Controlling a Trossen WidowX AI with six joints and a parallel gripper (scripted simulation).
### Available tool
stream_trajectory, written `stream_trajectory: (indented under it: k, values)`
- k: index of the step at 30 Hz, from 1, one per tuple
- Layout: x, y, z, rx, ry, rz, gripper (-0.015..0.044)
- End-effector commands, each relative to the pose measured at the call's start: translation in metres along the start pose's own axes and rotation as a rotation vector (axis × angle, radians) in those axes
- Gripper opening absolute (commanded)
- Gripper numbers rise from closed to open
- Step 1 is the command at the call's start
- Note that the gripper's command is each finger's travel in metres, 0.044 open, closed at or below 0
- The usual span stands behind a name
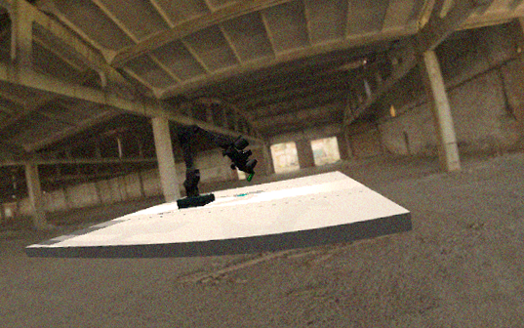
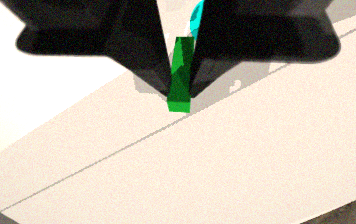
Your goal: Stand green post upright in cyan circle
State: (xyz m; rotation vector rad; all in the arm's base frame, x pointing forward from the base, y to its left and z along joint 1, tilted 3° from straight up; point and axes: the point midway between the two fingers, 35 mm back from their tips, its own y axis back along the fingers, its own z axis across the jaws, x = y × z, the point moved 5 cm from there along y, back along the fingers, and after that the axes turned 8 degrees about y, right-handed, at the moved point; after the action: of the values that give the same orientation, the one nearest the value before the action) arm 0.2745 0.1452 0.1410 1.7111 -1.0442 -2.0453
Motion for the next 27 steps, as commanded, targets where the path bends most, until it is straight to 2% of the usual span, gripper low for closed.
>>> stream_trajectory:
  k: [1,27]
  values:
    - [0.0011,0.0005,-0.0009,0.000,-0.007,-0.026,0.0023]
    - [0.0107,0.0054,-0.0059,0.003,-0.013,-0.188,0.0023]
